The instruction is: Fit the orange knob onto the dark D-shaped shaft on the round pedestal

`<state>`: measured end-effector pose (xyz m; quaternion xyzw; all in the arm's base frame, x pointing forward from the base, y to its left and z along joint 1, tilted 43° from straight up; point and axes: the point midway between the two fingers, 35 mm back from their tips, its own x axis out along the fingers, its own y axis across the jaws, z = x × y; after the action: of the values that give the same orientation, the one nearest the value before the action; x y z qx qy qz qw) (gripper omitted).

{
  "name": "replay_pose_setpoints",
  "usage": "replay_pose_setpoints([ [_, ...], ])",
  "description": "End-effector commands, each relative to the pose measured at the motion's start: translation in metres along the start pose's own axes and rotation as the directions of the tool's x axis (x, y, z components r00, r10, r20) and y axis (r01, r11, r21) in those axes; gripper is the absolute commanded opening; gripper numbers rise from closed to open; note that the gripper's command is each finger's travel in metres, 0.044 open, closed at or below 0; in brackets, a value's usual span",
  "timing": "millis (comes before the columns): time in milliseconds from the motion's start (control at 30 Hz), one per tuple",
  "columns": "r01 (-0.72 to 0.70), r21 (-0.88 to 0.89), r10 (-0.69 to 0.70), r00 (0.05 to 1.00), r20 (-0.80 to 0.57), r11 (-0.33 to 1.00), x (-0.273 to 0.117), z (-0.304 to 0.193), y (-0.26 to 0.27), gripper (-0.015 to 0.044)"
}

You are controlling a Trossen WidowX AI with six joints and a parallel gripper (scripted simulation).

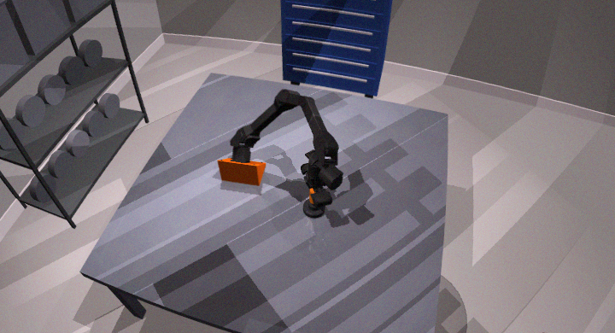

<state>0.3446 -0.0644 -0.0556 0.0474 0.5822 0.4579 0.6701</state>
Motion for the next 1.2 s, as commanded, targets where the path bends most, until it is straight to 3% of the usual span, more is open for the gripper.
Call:
replay_pose_setpoints([
  [0, 0.007, -0.006, -0.007, 1.0, 0.005, 1.0, 0.0012, 0.0025, -0.0017, 0.0],
  [933, 0.006, -0.005, -0.006, 1.0, 0.005, 1.0, -0.0016, -0.0031, 0.0048, 0.0],
  [1167, 0.007, -0.203, -0.006, 1.0, 0.005, 0.979, -0.0012, -0.0028, 0.0047, 0.0],
])
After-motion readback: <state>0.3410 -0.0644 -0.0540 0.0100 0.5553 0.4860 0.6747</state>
